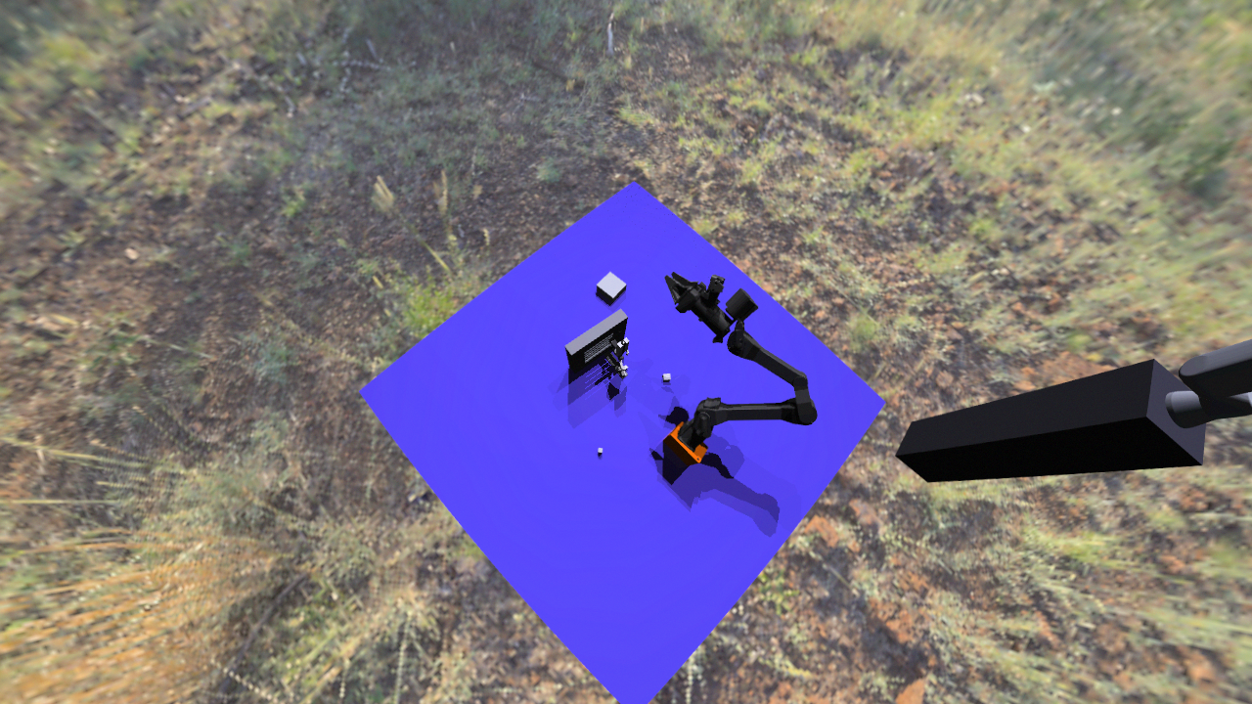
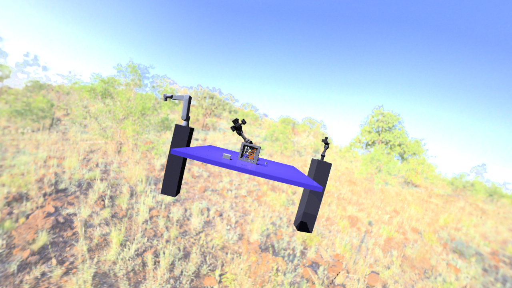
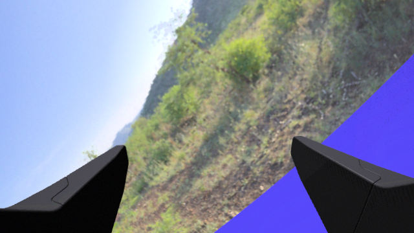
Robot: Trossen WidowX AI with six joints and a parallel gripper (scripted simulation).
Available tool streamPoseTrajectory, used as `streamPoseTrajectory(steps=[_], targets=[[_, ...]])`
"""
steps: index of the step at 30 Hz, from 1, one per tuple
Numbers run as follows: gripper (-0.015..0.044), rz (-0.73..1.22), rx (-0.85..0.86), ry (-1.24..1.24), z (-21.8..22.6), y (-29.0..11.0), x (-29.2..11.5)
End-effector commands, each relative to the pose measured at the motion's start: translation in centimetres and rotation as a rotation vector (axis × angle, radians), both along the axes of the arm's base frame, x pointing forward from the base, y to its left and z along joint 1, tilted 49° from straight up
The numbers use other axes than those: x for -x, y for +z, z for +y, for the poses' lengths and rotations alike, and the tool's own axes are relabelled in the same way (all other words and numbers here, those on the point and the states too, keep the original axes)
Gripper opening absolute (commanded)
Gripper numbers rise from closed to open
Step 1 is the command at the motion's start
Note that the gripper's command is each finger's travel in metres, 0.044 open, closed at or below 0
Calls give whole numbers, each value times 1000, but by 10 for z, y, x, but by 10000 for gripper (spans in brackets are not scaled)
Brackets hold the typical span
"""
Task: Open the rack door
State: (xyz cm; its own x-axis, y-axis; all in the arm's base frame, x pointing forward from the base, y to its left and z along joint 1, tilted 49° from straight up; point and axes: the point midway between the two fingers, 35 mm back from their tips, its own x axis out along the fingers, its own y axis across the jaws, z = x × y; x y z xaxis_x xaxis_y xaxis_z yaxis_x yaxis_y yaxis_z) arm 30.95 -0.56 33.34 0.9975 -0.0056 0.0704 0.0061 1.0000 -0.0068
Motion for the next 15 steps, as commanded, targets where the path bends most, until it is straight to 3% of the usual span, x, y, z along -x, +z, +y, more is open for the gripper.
streamPoseTrajectory(steps=[1, 5, 15], targets=[[374, 5, -2, -1, 0, -1, -1], [284, 95, -41, -16, 1, -14, -13], [284, 340, -116, -67, 8, -60, -41]])
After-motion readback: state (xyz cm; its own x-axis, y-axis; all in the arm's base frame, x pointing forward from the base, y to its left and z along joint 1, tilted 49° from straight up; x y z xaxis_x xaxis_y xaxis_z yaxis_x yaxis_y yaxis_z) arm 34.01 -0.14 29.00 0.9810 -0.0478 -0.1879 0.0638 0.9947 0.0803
